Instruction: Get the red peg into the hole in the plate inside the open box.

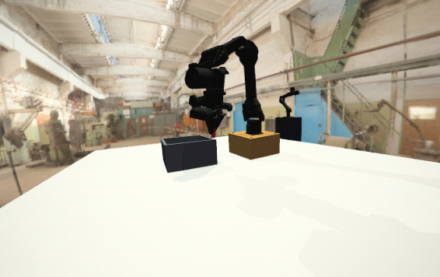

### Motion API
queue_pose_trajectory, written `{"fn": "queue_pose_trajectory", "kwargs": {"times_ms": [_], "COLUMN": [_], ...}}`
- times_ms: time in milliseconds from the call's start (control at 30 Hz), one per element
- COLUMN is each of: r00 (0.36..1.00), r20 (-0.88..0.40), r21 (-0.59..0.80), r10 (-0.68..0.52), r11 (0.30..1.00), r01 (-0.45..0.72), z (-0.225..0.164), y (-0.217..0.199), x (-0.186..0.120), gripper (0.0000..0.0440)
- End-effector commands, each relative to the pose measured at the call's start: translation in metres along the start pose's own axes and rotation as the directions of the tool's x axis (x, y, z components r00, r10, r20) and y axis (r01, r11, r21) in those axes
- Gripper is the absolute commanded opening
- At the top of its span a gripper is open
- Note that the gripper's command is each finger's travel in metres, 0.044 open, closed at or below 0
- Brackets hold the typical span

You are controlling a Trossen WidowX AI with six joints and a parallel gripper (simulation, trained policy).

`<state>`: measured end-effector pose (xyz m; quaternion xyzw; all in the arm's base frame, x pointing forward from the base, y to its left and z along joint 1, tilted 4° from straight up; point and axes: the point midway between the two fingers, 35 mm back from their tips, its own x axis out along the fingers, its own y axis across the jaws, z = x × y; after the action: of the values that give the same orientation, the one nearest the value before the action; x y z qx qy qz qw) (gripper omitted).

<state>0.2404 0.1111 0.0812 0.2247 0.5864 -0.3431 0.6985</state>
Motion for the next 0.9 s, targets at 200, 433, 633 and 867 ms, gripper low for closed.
{"fn": "queue_pose_trajectory", "kwargs": {"times_ms": [200, 433, 633, 867], "r00": [0.999, 0.999, 1.0, 1.0], "r20": [0.032, 0.04, 0.029, 0.002], "r21": [0.076, 0.105, 0.103, 0.072], "r10": [0.005, 0.002, 0.004, 0.014], "r11": [0.997, 0.994, 0.995, 0.997], "r01": [-0.007, -0.006, -0.007, -0.014], "z": [0.046, 0.08, 0.105, 0.126], "y": [0.002, 0.001, -0.001, -0.002], "x": [-0.002, 0.008, 0.021, 0.041], "gripper": [0.0, 0.0, 0.0, 0.0]}}
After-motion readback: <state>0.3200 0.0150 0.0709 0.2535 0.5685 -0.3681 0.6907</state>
